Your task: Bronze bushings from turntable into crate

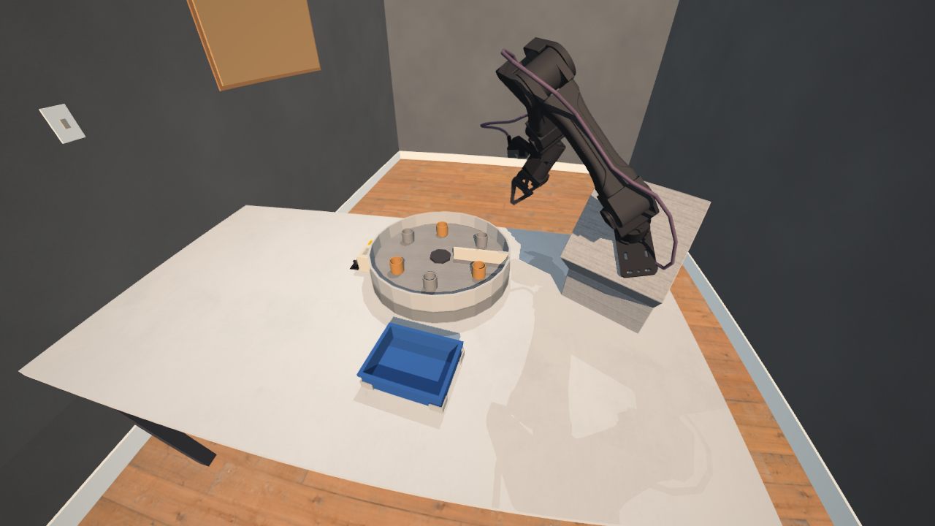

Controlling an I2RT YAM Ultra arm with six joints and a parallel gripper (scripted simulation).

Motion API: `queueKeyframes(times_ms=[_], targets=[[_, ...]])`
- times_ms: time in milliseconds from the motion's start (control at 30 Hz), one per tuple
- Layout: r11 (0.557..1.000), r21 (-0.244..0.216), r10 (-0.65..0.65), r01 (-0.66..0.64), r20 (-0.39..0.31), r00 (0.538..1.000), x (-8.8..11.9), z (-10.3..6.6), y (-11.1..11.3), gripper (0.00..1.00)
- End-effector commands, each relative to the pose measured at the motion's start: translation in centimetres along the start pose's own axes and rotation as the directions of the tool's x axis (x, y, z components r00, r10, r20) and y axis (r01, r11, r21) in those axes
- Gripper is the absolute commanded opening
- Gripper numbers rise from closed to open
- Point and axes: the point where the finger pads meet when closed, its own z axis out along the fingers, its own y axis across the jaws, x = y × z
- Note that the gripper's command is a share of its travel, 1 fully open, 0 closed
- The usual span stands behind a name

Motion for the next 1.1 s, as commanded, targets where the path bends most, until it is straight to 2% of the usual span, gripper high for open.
queueKeyframes(times_ms=[0, 67, 100, 133, 233, 267, 400, 433, 467, 500, 567, 600, 667, 700, 733, 767, 900, 967, 1000, 1067], targets=[[0.996, 0.008, -0.088, 0.088, -0.035, 0.995, -2.6, -0.4, 2.3, 1.00], [0.988, -0.001, -0.151, 0.152, -0.107, 0.983, -3.5, -0.2, 5.6, 1.00], [0.988, -0.001, -0.151, 0.152, -0.107, 0.983, -3.5, -0.2, 5.6, 1.00], [0.982, -0.010, -0.189, 0.190, -0.150, 0.970, -3.8, -0.1, 7.6, 1.00], [0.982, -0.007, -0.186, 0.187, -0.145, 0.972, -3.9, -0.3, 7.5, 1.00], [0.973, -0.022, -0.230, 0.230, -0.193, 0.954, -4.0, -0.1, 9.9, 1.00], [0.973, -0.022, -0.230, 0.230, -0.193, 0.954, -4.0, -0.1, 9.9, 1.00], [0.962, -0.036, -0.271, 0.270, -0.236, 0.933, -4.0, -0.2, 12.2, 1.00], [0.962, -0.036, -0.271, 0.270, -0.236, 0.933, -4.0, -0.2, 12.2, 1.00], [0.950, -0.051, -0.309, 0.307, -0.275, 0.911, -3.9, -0.4, 14.5, 1.00], [0.950, -0.051, -0.309, 0.307, -0.275, 0.911, -3.9, -0.4, 14.5, 1.00], [0.938, -0.067, -0.344, 0.340, -0.308, 0.887, -3.7, -0.6, 16.5, 1.00], [0.938, -0.067, -0.344, 0.340, -0.308, 0.887, -3.7, -0.6, 16.5, 1.00], [0.926, -0.082, -0.373, 0.368, -0.336, 0.865, -3.4, -0.8, 18.3, 1.00], [0.926, -0.082, -0.373, 0.368, -0.336, 0.865, -3.4, -0.8, 18.3, 1.00], [0.916, -0.094, -0.396, 0.389, -0.357, 0.846, -3.1, -1.0, 19.6, 1.00], [0.903, -0.111, -0.424, 0.415, -0.383, 0.821, -2.7, -1.4, 21.4, 1.00], [0.903, -0.111, -0.424, 0.415, -0.383, 0.821, -2.7, -1.4, 21.4, 1.00], [0.919, -0.103, -0.388, 0.379, -0.395, 0.833, -2.3, -1.3, 20.2, 1.00], [0.919, -0.103, -0.388, 0.379, -0.395, 0.833, -2.3, -1.3, 20.2, 1.00]])
